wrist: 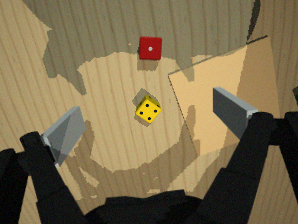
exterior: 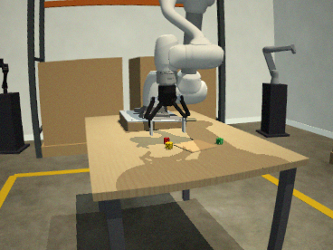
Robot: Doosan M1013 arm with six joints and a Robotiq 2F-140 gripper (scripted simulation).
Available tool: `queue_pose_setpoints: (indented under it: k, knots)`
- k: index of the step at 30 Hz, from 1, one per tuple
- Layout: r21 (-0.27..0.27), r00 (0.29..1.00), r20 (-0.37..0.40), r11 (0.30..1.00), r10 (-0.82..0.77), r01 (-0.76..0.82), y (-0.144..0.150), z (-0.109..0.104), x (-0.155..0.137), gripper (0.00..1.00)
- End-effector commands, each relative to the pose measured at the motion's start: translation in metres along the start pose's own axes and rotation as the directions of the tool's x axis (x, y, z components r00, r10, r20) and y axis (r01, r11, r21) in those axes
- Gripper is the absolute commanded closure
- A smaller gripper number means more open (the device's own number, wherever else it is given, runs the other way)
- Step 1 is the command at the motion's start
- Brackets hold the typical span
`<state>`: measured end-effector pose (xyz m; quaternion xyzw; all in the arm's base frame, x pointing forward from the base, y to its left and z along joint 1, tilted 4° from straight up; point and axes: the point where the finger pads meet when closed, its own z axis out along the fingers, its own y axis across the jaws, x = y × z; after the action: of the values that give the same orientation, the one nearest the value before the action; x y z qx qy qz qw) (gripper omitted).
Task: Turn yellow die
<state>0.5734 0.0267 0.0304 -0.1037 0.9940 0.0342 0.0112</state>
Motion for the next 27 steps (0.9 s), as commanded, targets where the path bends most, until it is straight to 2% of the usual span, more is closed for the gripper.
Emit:
queue_pose_setpoints:
  k: [1, 14, 27]
  knots:
    - [0.0, 1.0, 0.0, 1.0, 0.0, 0.0, 0.0, 0.0, 0.0, 0.0]
    - [0.0, 1.0, 0.0, 1.0, 0.0, 0.0, 0.001, 0.0, 0.005, 0.0]
    - [0.0, 1.0, 0.0, 1.0, 0.0, 0.0, 0.01, 0.0, 0.061, 0.0]
